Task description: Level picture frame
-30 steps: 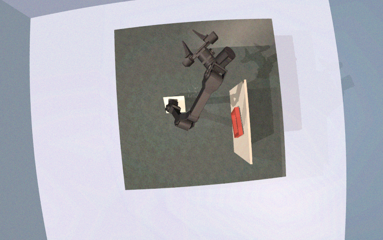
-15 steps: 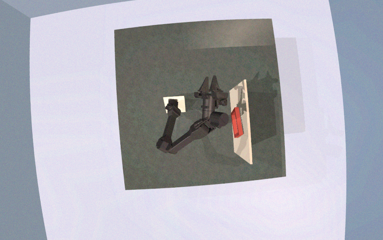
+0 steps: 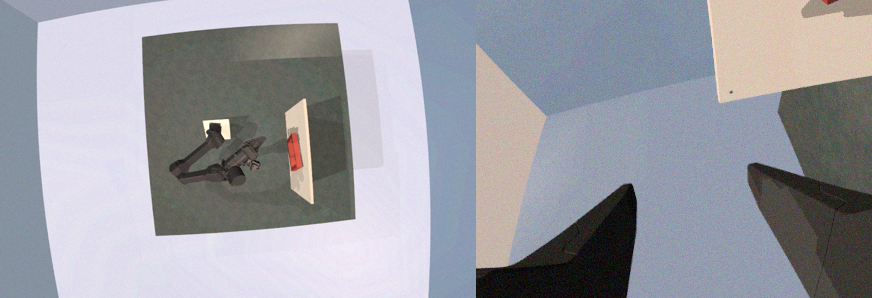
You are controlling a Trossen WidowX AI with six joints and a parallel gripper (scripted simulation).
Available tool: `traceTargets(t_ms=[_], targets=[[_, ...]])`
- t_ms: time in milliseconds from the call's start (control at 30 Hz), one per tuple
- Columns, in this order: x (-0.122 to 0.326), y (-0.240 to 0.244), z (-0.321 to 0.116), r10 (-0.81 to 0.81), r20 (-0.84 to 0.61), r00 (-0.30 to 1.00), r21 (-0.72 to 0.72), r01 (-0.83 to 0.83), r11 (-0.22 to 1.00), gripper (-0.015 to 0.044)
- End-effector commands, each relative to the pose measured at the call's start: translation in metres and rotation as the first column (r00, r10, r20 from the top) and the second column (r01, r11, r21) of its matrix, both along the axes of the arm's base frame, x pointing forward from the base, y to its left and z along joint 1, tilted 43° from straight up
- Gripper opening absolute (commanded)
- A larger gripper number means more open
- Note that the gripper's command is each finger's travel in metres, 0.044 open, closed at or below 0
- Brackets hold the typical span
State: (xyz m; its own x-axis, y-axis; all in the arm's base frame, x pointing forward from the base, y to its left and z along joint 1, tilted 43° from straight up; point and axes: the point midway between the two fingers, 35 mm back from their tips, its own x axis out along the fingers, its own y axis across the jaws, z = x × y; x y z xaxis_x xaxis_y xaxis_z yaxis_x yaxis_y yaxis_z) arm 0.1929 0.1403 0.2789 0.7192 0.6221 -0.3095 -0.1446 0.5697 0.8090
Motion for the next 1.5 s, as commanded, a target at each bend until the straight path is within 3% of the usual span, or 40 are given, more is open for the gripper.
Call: traceTargets(t_ms=[0,267,1467], targets=[[-0.002,-0.038,-0.008,-0.132,0.179,0.975,-0.073,0.147,0.986,0.026],[-0.013,-0.106,-0.025,-0.349,0.496,0.795,-0.165,0.481,0.861,0.026],[-0.013,-0.107,-0.025,-0.353,0.502,0.79,-0.166,0.488,0.857,0.026]])
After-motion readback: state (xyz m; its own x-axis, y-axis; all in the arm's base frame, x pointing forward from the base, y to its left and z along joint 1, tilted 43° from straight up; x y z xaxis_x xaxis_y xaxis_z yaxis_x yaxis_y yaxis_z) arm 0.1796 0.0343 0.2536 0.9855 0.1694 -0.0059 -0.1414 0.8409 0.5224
